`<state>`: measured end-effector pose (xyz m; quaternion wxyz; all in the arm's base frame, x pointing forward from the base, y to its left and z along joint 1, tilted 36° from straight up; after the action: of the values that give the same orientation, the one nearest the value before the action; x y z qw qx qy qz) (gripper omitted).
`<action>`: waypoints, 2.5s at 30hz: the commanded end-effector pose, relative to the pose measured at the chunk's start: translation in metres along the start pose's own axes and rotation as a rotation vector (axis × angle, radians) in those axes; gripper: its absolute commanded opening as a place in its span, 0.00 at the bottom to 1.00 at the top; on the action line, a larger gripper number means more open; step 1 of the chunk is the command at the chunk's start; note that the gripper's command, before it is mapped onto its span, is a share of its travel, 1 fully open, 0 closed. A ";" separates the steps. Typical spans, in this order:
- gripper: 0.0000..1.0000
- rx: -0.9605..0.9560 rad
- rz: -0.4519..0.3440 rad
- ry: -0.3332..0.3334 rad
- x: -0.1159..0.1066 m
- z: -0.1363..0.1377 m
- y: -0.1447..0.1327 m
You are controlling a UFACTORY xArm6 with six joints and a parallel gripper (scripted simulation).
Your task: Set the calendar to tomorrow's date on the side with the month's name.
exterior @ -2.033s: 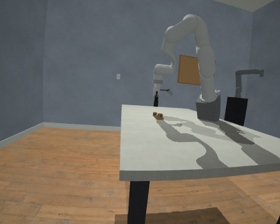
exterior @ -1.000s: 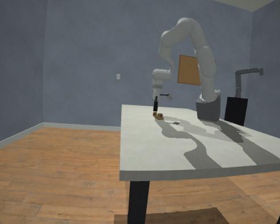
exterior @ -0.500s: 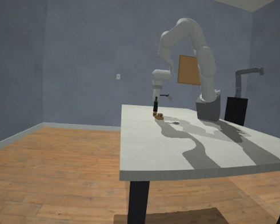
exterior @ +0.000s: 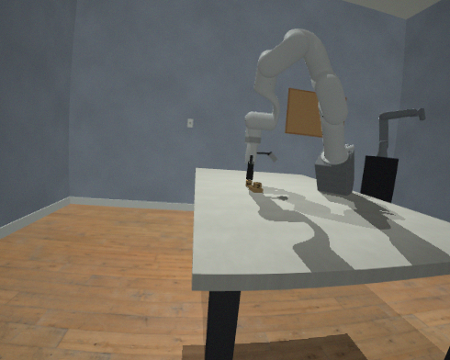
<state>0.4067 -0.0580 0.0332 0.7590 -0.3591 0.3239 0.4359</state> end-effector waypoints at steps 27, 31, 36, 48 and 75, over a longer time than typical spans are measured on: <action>0.47 0.000 -0.002 0.001 -0.001 0.000 -0.002; 0.47 0.000 -0.002 0.001 -0.001 0.000 -0.002; 0.47 0.000 -0.002 0.001 -0.001 0.000 -0.002; 0.47 0.000 -0.002 0.001 -0.001 0.000 -0.002; 0.47 0.000 -0.002 0.001 -0.018 0.000 -0.002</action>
<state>0.4047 -0.0613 0.0387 0.7590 -0.3590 0.3240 0.4359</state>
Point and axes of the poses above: the point where the finger pads meet when closed, its own x axis out along the fingers, its own z axis across the jaws, y = z × x, the point moved 1 cm from there along -x, back along the fingers, and after that the axes turned 6 degrees about x, right-handed, at the moved point
